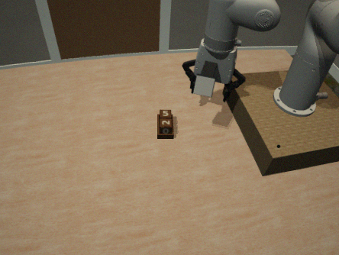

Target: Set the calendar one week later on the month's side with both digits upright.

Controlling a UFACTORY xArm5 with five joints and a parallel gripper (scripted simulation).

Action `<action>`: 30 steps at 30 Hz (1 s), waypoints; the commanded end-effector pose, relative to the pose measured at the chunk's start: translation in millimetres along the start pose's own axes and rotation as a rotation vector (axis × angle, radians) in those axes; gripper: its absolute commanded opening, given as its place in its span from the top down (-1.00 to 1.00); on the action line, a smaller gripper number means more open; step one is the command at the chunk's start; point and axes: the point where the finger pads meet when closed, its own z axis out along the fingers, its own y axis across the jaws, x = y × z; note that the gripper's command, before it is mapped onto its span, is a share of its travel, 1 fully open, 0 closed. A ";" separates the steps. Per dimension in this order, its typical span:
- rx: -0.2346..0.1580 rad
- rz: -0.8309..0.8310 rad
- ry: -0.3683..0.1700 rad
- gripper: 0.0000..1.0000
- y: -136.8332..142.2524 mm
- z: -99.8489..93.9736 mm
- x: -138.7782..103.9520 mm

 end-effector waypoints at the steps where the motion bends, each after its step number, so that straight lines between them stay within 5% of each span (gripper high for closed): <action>1: -0.004 0.000 0.001 -1.00 4.7 9.4 1.1; 30: -0.004 0.000 0.001 -1.00 5.2 46.1 1.3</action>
